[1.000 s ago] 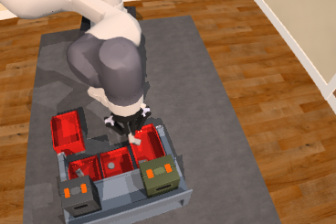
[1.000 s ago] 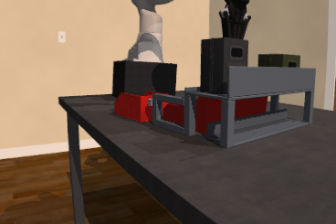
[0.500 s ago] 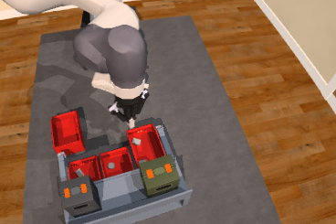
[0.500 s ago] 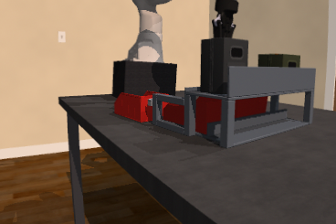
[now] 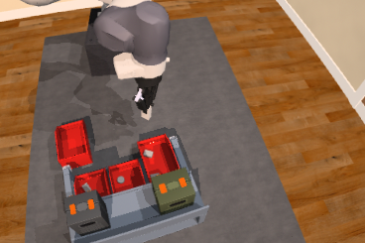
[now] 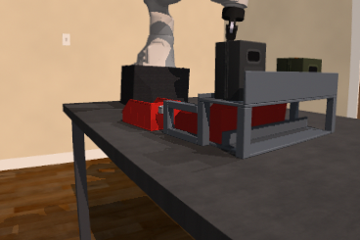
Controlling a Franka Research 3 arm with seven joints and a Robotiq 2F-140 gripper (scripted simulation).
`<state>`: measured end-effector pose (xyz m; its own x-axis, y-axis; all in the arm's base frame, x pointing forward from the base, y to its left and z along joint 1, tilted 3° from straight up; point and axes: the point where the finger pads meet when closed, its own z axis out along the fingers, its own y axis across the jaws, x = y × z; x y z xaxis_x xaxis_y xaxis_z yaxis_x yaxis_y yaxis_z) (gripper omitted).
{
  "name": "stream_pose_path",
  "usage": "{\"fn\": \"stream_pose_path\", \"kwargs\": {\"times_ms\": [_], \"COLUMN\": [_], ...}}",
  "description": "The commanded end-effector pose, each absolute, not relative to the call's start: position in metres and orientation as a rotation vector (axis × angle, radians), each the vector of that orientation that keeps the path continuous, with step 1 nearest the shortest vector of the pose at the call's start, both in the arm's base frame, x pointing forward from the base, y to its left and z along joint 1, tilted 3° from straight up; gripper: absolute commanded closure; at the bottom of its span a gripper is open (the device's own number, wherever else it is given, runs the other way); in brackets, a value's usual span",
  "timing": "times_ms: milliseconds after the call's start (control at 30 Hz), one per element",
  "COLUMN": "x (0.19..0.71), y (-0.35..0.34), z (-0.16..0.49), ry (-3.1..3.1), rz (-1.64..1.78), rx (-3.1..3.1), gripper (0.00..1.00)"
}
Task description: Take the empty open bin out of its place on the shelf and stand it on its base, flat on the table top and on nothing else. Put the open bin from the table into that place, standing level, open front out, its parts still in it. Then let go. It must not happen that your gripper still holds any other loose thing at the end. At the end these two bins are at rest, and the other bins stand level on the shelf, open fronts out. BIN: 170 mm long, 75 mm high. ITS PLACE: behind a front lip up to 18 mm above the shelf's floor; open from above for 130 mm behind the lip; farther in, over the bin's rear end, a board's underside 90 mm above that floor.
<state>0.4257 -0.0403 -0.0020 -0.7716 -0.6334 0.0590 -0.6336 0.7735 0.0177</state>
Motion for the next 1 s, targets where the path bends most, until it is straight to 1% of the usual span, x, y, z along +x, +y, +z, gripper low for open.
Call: {"fn": "stream_pose_path", "kwargs": {"times_ms": [0, 700, 967], "x": [0.4289, 0.4289, 0.4289], "y": [-0.0413, -0.0413, -0.0413], "z": [-0.0014, -0.0014, -0.0014], "ry": [-2.763, -2.354, -2.351], "rz": [-0.012, -0.043, -0.043], "rx": [1.444, 2.151, 2.155], "gripper": [1.0, 1.0, 1.0]}}
